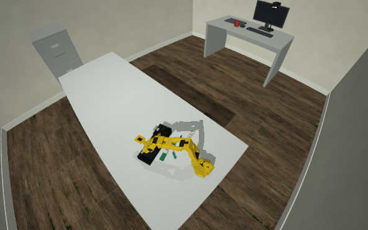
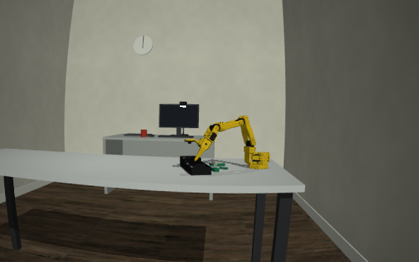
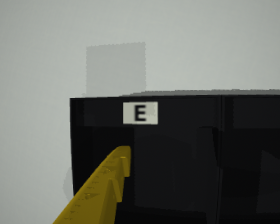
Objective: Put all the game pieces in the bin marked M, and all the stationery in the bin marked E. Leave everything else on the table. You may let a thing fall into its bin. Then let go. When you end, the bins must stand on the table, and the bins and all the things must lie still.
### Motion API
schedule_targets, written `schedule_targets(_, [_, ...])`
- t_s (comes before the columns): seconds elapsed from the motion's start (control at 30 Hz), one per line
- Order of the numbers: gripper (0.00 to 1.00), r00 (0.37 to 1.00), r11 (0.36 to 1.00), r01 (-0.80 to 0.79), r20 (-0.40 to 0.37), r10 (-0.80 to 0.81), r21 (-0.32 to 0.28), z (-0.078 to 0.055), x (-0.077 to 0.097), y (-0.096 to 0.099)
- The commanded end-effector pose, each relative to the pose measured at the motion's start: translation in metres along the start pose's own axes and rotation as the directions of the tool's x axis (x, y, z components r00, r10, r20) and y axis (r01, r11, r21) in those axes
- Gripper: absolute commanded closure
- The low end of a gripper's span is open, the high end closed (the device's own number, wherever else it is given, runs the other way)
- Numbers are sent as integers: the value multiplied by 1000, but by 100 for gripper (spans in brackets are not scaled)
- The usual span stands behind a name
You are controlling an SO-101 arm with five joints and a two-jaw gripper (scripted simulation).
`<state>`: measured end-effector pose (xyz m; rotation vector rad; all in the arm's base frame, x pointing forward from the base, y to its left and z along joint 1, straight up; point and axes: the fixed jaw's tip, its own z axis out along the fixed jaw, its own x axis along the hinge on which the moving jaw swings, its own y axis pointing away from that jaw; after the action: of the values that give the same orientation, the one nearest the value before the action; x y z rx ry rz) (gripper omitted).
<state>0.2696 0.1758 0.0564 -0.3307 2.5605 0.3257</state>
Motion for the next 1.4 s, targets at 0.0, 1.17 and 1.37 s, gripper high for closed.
schedule_targets(0.0, [0,997,999,-3,79,6,-32,-15,-15,8])
schedule_targets(1.17, [0,997,999,-3,79,6,-32,-15,-15,8])
schedule_targets(1.37, [0,995,999,-3,97,6,-37,-20,-19,9])
